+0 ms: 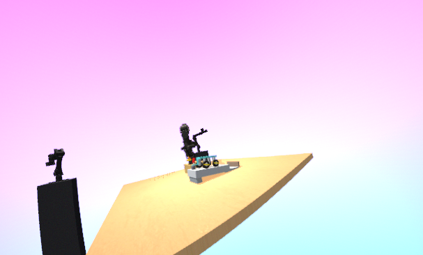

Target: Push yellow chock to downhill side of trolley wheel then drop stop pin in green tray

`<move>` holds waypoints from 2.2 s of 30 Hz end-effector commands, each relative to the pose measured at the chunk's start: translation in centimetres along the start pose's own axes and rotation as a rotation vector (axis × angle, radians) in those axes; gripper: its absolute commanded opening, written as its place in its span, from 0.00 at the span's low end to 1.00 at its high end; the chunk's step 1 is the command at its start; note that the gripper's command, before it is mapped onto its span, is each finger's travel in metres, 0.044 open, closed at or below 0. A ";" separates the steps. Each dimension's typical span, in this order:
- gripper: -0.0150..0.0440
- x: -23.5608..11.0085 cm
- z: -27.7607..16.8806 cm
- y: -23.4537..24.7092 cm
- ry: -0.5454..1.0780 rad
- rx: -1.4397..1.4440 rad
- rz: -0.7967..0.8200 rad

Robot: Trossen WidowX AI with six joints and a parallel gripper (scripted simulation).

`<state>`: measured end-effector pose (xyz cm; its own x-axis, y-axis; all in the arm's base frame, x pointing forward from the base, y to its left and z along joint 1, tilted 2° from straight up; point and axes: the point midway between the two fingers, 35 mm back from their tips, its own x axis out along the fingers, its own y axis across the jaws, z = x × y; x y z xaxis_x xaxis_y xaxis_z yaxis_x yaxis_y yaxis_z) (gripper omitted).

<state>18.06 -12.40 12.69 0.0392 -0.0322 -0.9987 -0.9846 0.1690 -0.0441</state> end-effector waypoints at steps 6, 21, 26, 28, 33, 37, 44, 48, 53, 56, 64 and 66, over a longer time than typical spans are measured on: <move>0.25 0.2 2.7 -0.6 0.003 -0.001 -0.011; 0.25 0.6 7.6 -1.8 -0.001 -0.002 -0.012; 0.25 0.7 9.3 -2.2 -0.003 -0.002 -0.012; 0.25 0.7 10.0 -2.3 -0.004 -0.002 -0.012; 0.25 0.8 11.7 -2.6 -0.005 -0.001 -0.013; 0.25 0.9 13.2 -2.8 -0.007 -0.001 -0.013; 0.25 1.1 15.9 -3.3 -0.009 -0.001 -0.013; 0.25 1.2 17.6 -3.6 -0.011 -0.001 -0.013; 0.25 1.3 19.7 -4.1 -0.013 -0.001 -0.013; 0.25 1.3 21.1 -4.5 -0.014 -0.001 -0.014; 0.25 1.4 23.1 -5.2 -0.012 -0.048 -0.013; 0.25 1.4 23.1 -5.2 -0.007 -0.119 -0.010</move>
<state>26.93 9.35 10.90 0.0506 -0.0179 -0.9986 -0.9925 0.1107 -0.0523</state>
